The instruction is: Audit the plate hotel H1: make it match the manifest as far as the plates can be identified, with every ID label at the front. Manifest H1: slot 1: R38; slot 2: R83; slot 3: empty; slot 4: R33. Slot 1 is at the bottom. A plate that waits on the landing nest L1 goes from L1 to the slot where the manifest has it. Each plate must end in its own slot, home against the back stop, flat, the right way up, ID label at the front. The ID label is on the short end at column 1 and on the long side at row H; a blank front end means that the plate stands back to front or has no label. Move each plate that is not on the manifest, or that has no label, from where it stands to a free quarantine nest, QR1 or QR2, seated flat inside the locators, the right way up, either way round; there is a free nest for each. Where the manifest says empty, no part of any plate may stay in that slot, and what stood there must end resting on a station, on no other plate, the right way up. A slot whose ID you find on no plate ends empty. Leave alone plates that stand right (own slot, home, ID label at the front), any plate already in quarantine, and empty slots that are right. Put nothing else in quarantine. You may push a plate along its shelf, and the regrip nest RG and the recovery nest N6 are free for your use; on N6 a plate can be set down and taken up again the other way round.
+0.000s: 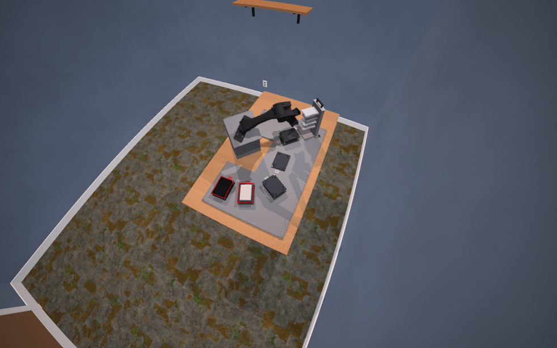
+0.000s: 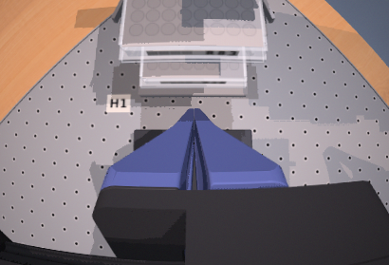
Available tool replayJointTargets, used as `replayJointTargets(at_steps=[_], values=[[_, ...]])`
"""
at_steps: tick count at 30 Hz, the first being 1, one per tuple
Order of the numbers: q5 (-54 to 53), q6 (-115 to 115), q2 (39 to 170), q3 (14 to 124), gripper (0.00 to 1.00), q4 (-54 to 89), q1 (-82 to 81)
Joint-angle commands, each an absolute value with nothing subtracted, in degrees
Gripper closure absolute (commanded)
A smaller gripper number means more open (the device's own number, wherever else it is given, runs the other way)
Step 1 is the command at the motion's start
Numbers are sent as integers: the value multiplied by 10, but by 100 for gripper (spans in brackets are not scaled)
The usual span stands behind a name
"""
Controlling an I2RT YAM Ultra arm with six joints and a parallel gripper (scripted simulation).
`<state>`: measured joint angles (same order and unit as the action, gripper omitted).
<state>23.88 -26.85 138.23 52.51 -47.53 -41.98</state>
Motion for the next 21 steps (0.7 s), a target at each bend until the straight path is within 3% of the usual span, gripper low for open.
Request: replayJointTargets(at_steps=[1, 21], values=[[232, -267, 1370, 511, 100, -491, -425], [232, -267, 1350, 436, 100, -548, -424]])
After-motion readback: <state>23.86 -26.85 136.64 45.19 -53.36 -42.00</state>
